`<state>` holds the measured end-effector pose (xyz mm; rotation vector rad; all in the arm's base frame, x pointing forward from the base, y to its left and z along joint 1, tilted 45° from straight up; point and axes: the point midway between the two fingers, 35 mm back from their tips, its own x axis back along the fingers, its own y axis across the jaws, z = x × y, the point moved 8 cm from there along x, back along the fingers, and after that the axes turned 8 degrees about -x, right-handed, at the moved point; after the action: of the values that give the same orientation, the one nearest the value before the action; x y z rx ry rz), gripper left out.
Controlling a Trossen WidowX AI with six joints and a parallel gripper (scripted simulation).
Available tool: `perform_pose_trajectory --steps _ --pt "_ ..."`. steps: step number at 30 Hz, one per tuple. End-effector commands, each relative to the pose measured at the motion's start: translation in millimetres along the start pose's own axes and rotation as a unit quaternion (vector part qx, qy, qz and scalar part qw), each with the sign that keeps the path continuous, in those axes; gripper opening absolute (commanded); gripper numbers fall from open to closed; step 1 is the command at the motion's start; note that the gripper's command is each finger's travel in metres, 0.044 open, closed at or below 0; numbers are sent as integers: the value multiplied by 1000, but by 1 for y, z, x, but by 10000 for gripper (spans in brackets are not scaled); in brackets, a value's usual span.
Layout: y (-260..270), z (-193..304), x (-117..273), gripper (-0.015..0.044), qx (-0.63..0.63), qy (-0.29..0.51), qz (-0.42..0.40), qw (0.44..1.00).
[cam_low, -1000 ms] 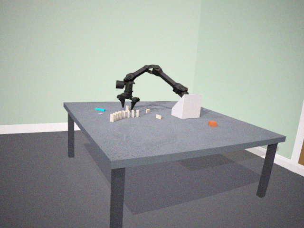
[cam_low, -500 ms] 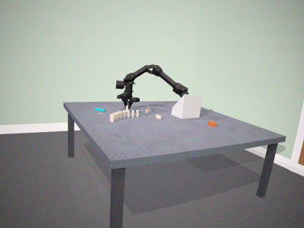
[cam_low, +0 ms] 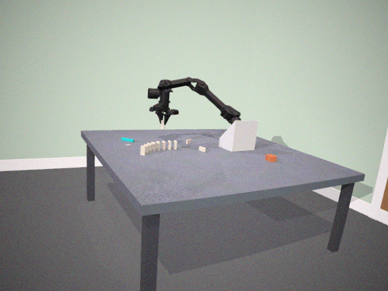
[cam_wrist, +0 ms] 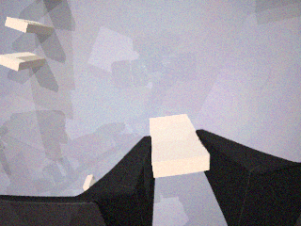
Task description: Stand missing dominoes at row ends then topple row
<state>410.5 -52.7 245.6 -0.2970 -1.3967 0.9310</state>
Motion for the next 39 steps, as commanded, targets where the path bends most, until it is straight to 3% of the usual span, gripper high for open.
perform_pose_trajectory --steps 1,7,19,30,39 --pt "2 5 41 107 2 -1 5 1000" --pt "11 2 41 107 -13 -3 5 1000" --pt "165 -7 40 107 -250 -1 0 968" --pt "167 -7 39 107 -253 -1 0 967" --pt "166 -13 -14 107 -253 -2 -3 967"
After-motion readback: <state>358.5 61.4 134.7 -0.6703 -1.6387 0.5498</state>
